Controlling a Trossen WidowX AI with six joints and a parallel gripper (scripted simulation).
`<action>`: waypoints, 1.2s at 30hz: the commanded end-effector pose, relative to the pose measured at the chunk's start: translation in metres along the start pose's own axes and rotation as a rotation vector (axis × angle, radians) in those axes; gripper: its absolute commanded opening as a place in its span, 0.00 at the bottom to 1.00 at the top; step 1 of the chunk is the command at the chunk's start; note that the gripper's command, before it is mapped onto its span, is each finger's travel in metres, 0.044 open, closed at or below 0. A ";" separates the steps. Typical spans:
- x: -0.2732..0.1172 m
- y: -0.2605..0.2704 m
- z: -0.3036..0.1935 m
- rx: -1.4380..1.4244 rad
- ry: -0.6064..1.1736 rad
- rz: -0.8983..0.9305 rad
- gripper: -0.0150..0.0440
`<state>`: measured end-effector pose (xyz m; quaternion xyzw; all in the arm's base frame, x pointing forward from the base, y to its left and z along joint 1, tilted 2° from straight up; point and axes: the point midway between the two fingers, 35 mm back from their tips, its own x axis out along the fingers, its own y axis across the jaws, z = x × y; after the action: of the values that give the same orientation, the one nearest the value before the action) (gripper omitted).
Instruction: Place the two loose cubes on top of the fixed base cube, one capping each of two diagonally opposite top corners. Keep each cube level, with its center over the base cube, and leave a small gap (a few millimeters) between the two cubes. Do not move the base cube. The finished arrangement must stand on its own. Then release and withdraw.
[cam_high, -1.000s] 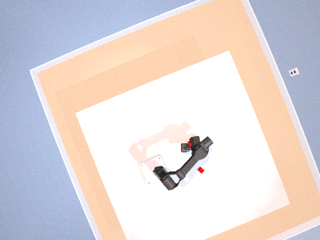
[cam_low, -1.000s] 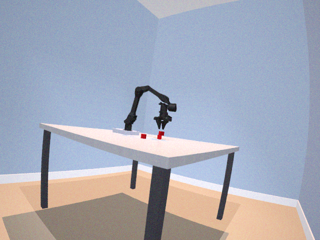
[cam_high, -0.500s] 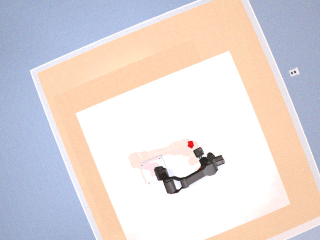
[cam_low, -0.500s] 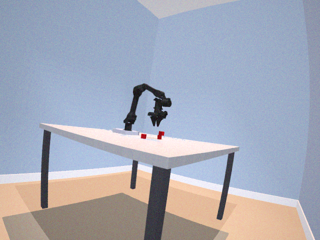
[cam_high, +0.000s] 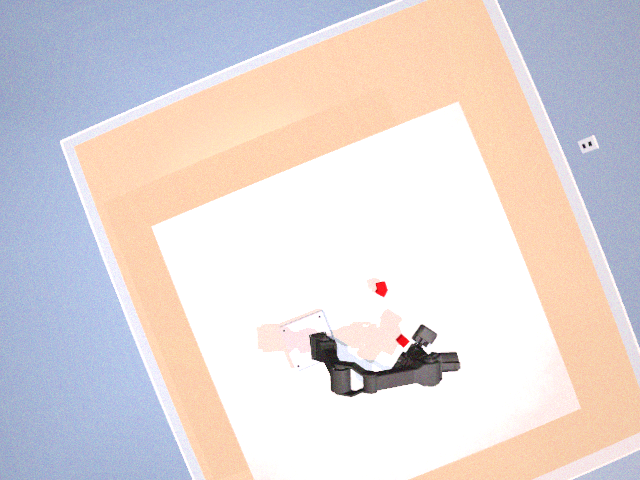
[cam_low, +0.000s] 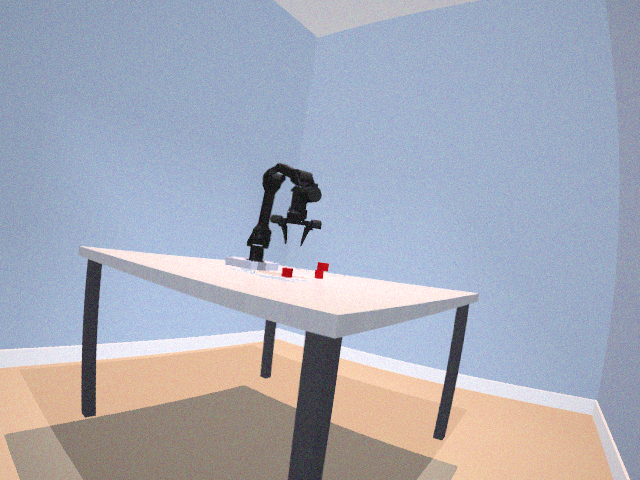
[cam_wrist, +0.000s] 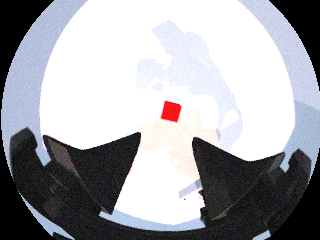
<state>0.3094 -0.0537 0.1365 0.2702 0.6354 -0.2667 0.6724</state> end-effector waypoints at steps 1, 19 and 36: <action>-0.006 -0.009 0.008 0.150 -0.005 0.008 0.70; 0.056 -0.009 0.008 0.150 -0.005 0.008 0.70; 0.077 -0.008 0.008 0.150 -0.005 0.008 0.70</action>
<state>0.3140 -0.0672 0.0666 0.3203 0.6087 -0.3111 0.6559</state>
